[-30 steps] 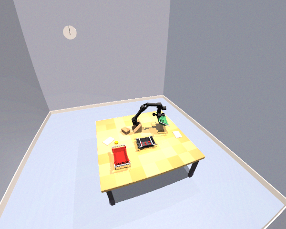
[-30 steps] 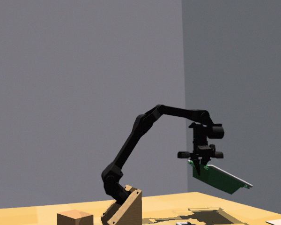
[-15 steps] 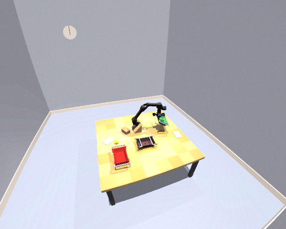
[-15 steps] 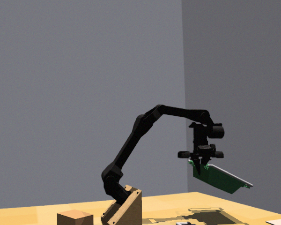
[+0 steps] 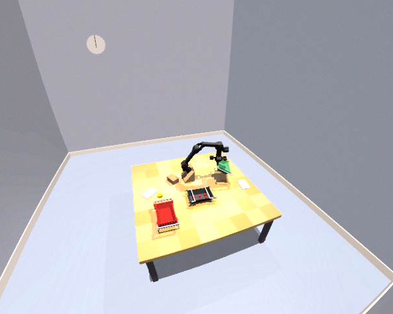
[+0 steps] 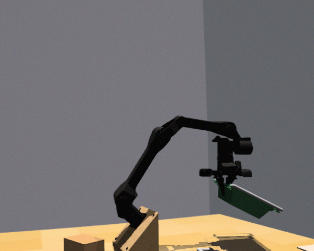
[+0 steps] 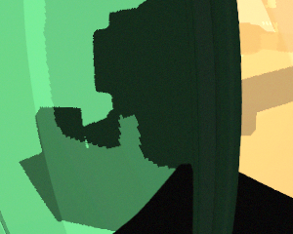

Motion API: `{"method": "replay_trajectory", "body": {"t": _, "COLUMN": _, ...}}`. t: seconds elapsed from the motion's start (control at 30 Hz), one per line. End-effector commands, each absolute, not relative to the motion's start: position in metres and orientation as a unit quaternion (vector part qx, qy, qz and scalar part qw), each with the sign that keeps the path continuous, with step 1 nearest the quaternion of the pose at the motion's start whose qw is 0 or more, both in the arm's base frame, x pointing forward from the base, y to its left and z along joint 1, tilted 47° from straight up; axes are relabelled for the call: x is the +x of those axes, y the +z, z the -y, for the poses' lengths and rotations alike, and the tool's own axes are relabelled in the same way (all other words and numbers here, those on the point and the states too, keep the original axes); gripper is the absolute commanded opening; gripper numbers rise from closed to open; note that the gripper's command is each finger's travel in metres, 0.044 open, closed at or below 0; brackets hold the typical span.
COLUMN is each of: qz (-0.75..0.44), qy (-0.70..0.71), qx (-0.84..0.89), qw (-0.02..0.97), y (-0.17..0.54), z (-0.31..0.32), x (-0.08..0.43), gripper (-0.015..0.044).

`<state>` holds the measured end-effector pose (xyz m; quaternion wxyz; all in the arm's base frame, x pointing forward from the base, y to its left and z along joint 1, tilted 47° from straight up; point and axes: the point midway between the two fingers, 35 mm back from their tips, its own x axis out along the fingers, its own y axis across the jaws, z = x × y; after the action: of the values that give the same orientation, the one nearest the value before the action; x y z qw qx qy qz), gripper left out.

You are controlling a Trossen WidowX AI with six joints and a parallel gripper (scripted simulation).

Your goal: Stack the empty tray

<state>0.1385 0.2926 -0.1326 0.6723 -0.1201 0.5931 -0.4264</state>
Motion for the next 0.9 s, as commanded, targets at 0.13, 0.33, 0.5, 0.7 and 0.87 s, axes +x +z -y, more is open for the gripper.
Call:
{"method": "replay_trajectory", "body": {"t": 0.13, "qz": -0.57, "qy": -0.45, "qx": -0.058, "qw": 0.686, "y": -0.103, "z": -0.29, "x": 0.174, "gripper": 0.0}}
{"method": "replay_trajectory", "body": {"t": 0.33, "qz": -0.549, "qy": -0.474, "qx": -0.021, "qw": 0.688, "y": -0.086, "z": -0.279, "x": 0.198, "gripper": 0.0}}
{"method": "replay_trajectory", "body": {"t": 0.5, "qz": -0.53, "qy": -0.494, "qx": 0.009, "qw": 0.689, "y": -0.072, "z": -0.268, "x": 0.216, "gripper": 0.0}}
{"method": "replay_trajectory", "body": {"t": 0.7, "qz": -0.505, "qy": -0.518, "qx": 0.044, "qw": 0.689, "y": -0.055, "z": -0.253, "x": 0.238, "gripper": 0.0}}
{"method": "replay_trajectory", "body": {"t": 0.87, "qz": -0.483, "qy": -0.537, "qx": 0.073, "qw": 0.687, "y": -0.041, "z": -0.239, "x": 0.254, "gripper": 0.0}}
